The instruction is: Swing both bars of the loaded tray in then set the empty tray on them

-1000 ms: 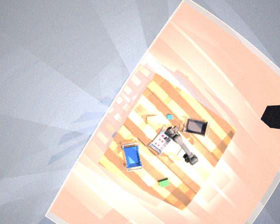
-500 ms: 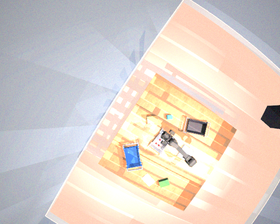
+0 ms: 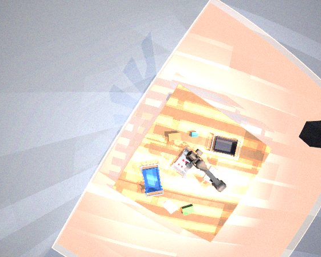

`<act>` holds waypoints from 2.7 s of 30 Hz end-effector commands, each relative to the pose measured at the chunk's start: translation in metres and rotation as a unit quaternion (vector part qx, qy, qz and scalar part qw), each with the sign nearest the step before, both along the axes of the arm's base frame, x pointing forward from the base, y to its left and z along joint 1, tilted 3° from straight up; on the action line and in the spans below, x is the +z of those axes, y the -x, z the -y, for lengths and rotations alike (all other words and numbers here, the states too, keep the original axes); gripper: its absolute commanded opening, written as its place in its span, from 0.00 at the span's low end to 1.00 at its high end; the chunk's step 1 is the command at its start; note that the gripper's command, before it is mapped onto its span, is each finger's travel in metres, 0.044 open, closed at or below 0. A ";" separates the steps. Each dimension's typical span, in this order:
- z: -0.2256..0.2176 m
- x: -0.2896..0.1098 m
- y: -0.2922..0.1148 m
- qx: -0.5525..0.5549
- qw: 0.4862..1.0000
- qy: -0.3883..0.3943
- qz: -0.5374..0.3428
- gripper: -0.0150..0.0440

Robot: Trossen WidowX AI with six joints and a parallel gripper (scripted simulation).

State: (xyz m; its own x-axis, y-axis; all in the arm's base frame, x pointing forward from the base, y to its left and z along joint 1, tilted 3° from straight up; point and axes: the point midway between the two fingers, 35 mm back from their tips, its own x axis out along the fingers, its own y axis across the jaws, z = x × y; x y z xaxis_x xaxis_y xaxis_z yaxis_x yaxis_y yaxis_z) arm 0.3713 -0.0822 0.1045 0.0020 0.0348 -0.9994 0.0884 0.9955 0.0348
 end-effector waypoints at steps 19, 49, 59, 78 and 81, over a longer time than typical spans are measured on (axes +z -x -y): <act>0.000 -0.003 0.000 0.000 1.000 -0.001 -0.003 0.30; 0.000 -0.003 0.001 0.000 1.000 -0.001 -0.004 0.25; 0.000 -0.003 0.001 0.000 1.000 -0.001 -0.004 0.25; 0.000 -0.003 0.001 0.000 1.000 -0.001 -0.004 0.25; 0.000 -0.003 0.001 0.000 1.000 -0.001 -0.004 0.39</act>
